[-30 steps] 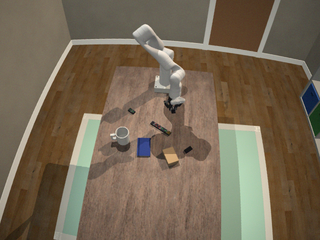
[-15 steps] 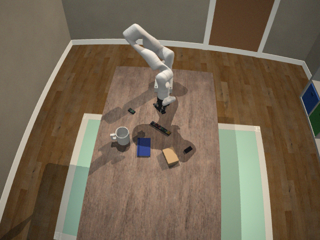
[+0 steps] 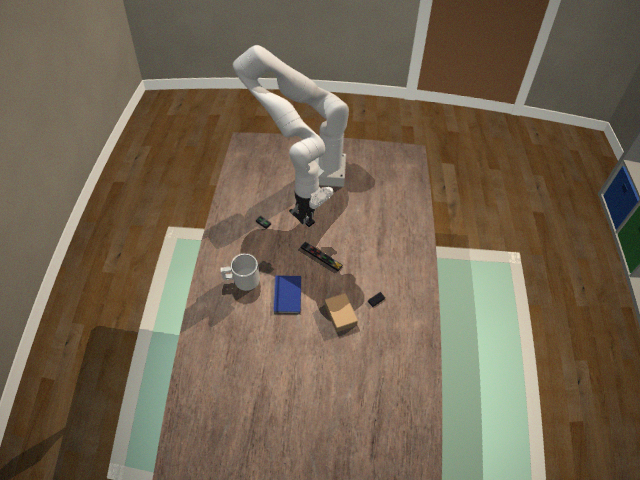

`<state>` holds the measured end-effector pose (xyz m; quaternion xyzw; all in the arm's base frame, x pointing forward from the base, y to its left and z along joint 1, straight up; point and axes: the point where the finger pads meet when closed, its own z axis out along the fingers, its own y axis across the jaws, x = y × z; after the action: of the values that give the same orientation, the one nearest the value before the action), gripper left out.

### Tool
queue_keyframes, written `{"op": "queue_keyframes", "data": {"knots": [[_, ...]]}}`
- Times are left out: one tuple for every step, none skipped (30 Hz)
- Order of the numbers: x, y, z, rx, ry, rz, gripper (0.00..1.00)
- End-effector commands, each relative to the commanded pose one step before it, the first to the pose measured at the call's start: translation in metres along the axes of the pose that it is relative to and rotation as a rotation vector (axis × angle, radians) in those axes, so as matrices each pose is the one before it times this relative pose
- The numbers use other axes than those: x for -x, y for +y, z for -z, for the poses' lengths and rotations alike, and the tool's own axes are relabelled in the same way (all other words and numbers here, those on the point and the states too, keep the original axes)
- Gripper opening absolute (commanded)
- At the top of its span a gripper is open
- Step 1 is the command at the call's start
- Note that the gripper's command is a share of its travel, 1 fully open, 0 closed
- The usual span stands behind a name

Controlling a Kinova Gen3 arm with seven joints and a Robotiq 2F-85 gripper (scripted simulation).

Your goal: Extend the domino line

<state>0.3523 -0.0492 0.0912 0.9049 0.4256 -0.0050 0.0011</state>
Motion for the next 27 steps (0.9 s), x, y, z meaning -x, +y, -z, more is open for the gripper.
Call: {"op": "queue_keyframes", "data": {"knots": [[0.00881,0.00755,0.00079,-0.00410,0.00567,0.04490,0.31],[0.00245,0.00164,0.00012,0.00059,0.00054,0.01157,0.31],[0.00235,0.00151,0.00011,0.00058,0.00050,0.01091,0.31],[0.00224,0.00139,0.00011,0.00057,0.00047,0.01026,0.31],[0.00212,0.00127,0.00010,0.00055,0.00043,0.00961,0.31],[0.00200,0.00115,0.00010,0.00053,0.00039,0.00896,0.31],[0.00188,0.00105,0.00009,0.00050,0.00036,0.00832,0.31],[0.00175,0.00095,0.00009,0.00048,0.00033,0.00769,0.31],[0.00162,0.00085,0.00008,0.00045,0.00030,0.00706,0.31],[0.00149,0.00076,0.00007,0.00042,0.00027,0.00645,0.31],[0.00136,0.00068,0.00007,0.00039,0.00024,0.00585,0.31],[0.00124,0.00060,0.00006,0.00035,0.00021,0.00527,0.31],[0.00111,0.00053,0.00006,0.00032,0.00019,0.00471,0.31],[0.00000,0.00000,0.00000,0.00000,0.00000,0.00000,0.31],[0.00000,0.00000,0.00000,0.00000,0.00000,0.00000,0.31],[0.00099,0.00046,0.00005,0.00029,0.00016,0.00416,0.31],[0.00087,0.00040,0.00004,0.00025,0.00014,0.00364,0.31],[0.00075,0.00034,0.00004,0.00022,0.00012,0.00314,0.31],[0.00064,0.00028,0.00003,0.00019,0.00010,0.00267,0.31],[0.00054,0.00024,0.00003,0.00016,0.00008,0.00223,0.31],[0.00044,0.00019,0.00002,0.00013,0.00007,0.00182,0.31],[0.00035,0.00015,0.00002,0.00010,0.00005,0.00144,0.31],[0.00027,0.00011,0.00001,0.00008,0.00004,0.00111,0.31],[0.00019,0.00008,0.00001,0.00006,0.00003,0.00081,0.31],[0.00013,0.00006,0.00001,0.00004,0.00002,0.00055,0.31],[0.00008,0.00004,0.00000,0.00002,0.00001,0.00034,0.31],[0.00004,0.00002,0.00000,0.00001,0.00001,0.00018,0.31]]}}
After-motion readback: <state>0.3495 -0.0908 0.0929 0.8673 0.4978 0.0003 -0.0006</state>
